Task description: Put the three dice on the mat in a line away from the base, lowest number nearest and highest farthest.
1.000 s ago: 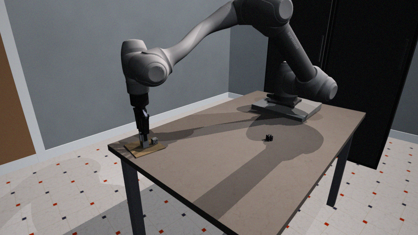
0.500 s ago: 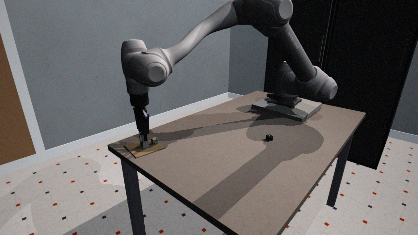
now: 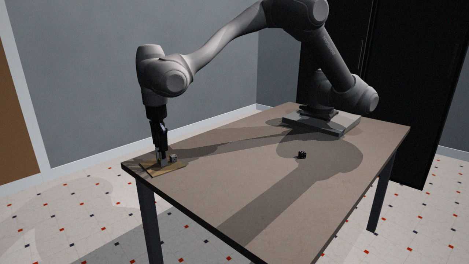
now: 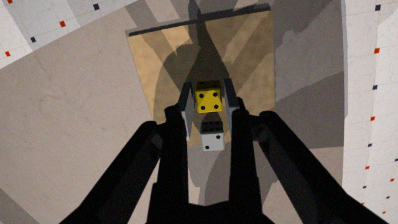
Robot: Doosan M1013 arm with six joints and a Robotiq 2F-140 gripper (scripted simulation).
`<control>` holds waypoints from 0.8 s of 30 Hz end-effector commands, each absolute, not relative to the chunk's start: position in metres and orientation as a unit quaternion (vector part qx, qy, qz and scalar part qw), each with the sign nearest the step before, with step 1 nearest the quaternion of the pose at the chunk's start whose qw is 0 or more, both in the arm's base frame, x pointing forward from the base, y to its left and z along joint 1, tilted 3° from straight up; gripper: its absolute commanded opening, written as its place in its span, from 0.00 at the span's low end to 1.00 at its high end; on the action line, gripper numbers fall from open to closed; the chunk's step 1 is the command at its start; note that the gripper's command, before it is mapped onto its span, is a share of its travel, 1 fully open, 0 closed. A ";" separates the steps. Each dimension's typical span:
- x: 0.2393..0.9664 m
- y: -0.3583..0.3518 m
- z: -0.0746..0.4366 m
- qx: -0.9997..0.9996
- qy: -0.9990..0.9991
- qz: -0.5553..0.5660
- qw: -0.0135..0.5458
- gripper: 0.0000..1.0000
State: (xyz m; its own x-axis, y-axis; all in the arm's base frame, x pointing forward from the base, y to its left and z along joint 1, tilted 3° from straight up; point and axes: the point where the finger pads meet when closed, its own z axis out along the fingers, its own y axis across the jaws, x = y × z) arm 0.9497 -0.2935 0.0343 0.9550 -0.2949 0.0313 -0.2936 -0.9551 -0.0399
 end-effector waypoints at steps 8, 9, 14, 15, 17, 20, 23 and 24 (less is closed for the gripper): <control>0.950 -0.294 0.036 -0.989 0.149 -0.019 0.017 0.32; 0.950 -0.294 0.036 -0.989 0.149 -0.019 0.017 0.32; 0.950 -0.294 0.036 -0.989 0.149 -0.019 0.017 0.32; 0.950 -0.294 0.037 -0.989 0.149 -0.019 0.017 0.32; 0.950 -0.294 0.039 -0.989 0.149 -0.019 0.017 0.32; 0.950 -0.294 0.047 -0.989 0.149 -0.019 0.017 0.32; 0.949 -0.294 0.060 -0.989 0.149 -0.019 0.017 0.32; 0.949 -0.294 0.065 -0.989 0.149 -0.019 0.017 0.32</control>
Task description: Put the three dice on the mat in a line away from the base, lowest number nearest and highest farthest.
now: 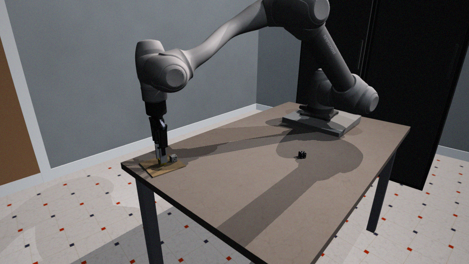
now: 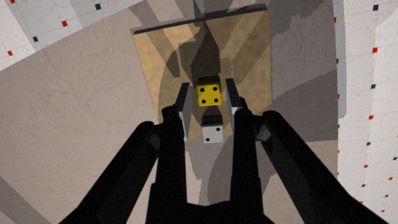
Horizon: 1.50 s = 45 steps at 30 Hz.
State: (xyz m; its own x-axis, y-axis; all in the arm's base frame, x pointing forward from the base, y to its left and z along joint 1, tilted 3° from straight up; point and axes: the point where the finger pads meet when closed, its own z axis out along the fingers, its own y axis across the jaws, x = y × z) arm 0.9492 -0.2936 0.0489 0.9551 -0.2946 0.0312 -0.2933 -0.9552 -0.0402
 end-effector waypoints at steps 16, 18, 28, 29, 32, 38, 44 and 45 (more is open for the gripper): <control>0.946 -0.296 0.124 -0.989 0.149 -0.019 0.017 0.32; 0.946 -0.296 0.125 -0.989 0.149 -0.019 0.017 0.32; 0.946 -0.296 0.126 -0.989 0.149 -0.019 0.017 1.00; 0.946 -0.296 0.126 -0.989 0.149 -0.019 0.017 1.00; 0.946 -0.296 0.126 -0.989 0.149 -0.019 0.017 1.00; 0.946 -0.296 0.126 -0.989 0.149 -0.019 0.017 1.00; 0.946 -0.296 0.126 -0.989 0.147 -0.019 0.017 1.00; 0.946 -0.294 0.126 -0.989 0.144 -0.020 0.017 1.00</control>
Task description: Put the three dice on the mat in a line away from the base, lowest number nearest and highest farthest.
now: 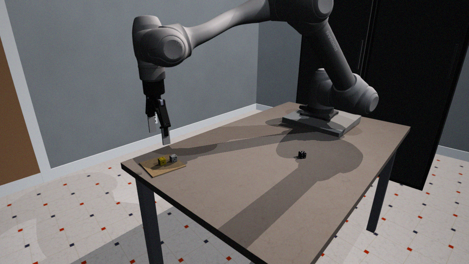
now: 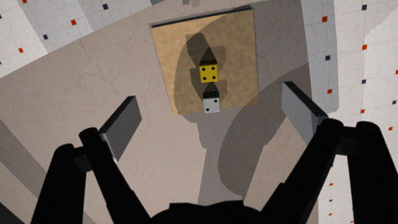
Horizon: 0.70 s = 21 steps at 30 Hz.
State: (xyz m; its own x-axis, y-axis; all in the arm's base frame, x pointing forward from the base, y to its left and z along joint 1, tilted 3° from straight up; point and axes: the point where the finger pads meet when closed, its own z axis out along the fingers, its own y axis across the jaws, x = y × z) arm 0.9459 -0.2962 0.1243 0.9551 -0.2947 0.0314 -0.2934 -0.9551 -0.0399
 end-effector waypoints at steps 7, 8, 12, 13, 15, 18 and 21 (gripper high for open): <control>0.932 -0.253 0.131 -0.999 0.047 -0.021 0.015 1.00; 0.932 -0.253 0.131 -0.999 0.047 -0.021 0.015 1.00; 0.919 -0.219 0.135 -0.999 -0.035 -0.022 0.013 1.00; 0.916 -0.213 0.135 -0.998 -0.051 -0.022 0.013 1.00; 0.910 -0.200 0.136 -0.996 -0.083 -0.023 0.012 1.00; 0.901 -0.182 0.138 -0.991 -0.129 -0.023 0.011 1.00; 0.891 -0.164 0.139 -0.984 -0.175 -0.023 0.010 1.00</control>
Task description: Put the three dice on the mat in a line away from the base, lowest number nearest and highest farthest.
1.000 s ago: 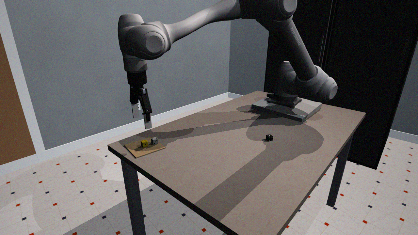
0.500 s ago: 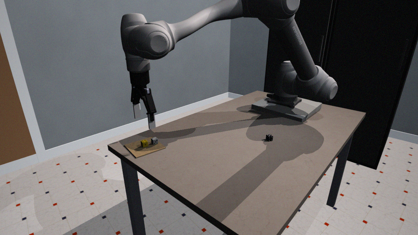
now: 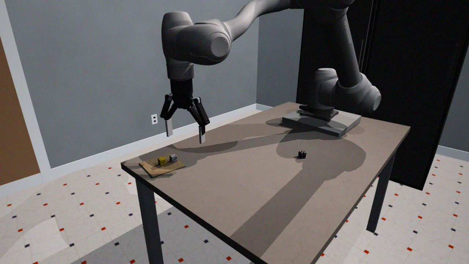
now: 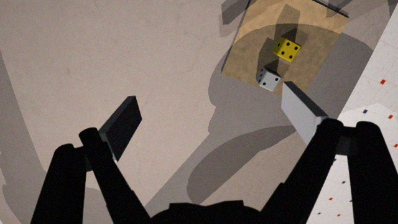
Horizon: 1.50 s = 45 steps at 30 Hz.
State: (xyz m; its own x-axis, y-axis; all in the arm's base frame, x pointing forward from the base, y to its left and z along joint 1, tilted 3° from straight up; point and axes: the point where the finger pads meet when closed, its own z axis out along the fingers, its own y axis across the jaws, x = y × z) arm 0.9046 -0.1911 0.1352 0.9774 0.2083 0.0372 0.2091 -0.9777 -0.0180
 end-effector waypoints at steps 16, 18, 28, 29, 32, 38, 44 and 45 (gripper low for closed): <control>0.832 -0.077 0.142 -0.916 -0.400 -0.025 0.004 1.00; 0.823 -0.067 0.142 -0.903 -0.428 -0.025 0.004 1.00; 0.784 -0.025 0.141 -0.840 -0.542 -0.025 0.000 1.00; 0.775 -0.016 0.141 -0.824 -0.566 -0.025 -0.001 1.00; 0.763 -0.006 0.140 -0.804 -0.594 -0.025 -0.001 1.00; 0.742 0.012 0.139 -0.766 -0.643 -0.025 -0.003 1.00; 0.700 0.044 0.134 -0.684 -0.729 -0.025 -0.006 1.00; 0.693 0.049 0.134 -0.669 -0.743 -0.025 -0.007 1.00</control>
State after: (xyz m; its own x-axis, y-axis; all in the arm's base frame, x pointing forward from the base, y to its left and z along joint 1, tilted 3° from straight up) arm 0.7174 0.0302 0.1346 0.0383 0.9990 0.0215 0.9986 -0.0390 0.0346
